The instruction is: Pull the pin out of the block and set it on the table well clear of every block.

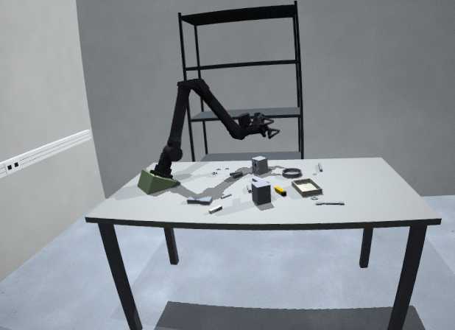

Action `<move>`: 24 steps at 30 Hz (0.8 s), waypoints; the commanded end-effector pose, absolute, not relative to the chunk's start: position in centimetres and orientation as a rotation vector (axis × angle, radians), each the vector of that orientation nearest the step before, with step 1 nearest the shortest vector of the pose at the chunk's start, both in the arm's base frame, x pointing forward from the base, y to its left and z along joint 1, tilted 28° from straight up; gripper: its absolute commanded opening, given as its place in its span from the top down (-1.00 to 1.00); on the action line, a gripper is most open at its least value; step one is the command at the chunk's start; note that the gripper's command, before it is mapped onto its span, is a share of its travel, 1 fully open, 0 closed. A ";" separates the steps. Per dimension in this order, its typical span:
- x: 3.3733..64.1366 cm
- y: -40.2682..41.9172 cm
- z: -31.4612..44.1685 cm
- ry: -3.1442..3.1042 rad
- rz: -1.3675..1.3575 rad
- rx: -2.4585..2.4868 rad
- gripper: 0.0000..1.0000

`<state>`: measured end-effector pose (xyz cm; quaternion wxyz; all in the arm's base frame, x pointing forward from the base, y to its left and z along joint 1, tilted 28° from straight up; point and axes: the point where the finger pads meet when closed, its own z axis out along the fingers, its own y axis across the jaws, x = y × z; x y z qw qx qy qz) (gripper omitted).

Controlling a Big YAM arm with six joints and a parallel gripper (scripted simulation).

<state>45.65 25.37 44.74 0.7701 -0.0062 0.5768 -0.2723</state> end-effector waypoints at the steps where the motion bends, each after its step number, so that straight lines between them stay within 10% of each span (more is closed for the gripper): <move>1: 45.5 25.2 45.3 1.245 -0.585 -0.004 -1.00; 18: 45.5 25.2 45.3 1.245 -0.585 -0.004 -1.00; 19: 45.5 25.2 45.3 1.245 -0.585 -0.004 0.13; 24: 45.5 25.2 45.3 1.245 -0.585 -0.004 0.13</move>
